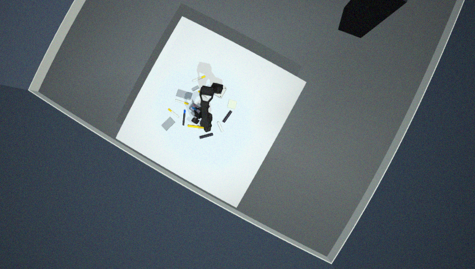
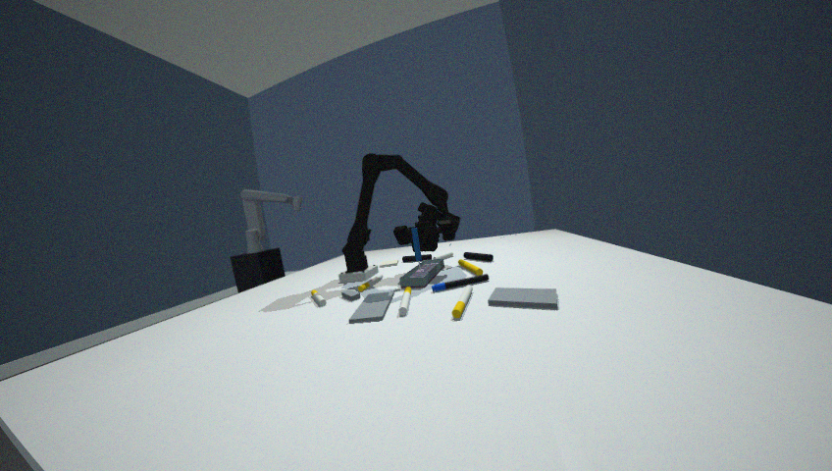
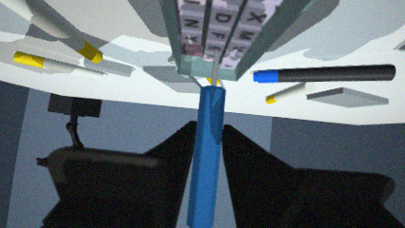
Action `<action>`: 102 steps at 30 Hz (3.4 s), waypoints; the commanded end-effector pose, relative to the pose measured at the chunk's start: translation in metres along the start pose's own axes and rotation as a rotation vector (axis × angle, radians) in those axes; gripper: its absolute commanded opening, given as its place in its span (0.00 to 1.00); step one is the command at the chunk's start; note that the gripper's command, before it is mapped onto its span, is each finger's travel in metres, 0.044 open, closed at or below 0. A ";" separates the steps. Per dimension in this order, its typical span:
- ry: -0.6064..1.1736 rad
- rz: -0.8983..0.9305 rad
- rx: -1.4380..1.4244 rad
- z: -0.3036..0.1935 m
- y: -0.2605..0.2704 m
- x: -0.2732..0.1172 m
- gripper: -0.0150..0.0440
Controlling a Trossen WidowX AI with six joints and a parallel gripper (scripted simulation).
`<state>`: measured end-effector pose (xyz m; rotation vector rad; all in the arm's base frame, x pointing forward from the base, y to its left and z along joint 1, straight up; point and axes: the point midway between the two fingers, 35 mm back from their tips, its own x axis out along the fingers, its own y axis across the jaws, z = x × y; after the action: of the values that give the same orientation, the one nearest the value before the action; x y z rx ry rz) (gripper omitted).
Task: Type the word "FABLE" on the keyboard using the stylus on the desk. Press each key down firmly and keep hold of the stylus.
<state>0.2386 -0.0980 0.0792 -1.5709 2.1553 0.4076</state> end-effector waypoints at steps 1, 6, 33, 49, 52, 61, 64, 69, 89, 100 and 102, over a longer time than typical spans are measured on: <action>0.004 -0.003 0.003 0.002 0.000 0.002 0.39; 0.004 -0.002 0.003 0.005 0.000 0.003 0.39; 0.004 -0.002 0.002 0.013 0.000 0.008 0.39; 0.004 -0.003 0.003 -0.019 0.000 -0.010 0.39; 0.004 -0.003 0.003 -0.019 0.000 -0.010 0.39; -0.001 -0.002 -0.001 -0.020 -0.003 -0.004 0.25; -0.003 -0.004 0.000 -0.026 -0.008 0.006 0.25; 0.004 -0.006 0.003 -0.041 -0.017 0.025 0.25; 0.009 -0.004 0.005 -0.029 -0.019 0.046 0.39; 0.009 -0.004 0.005 -0.027 -0.019 0.047 0.39; 0.009 -0.004 0.005 -0.025 -0.019 0.048 0.39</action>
<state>0.2401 -0.1551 0.0792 -1.5706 2.1545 0.3898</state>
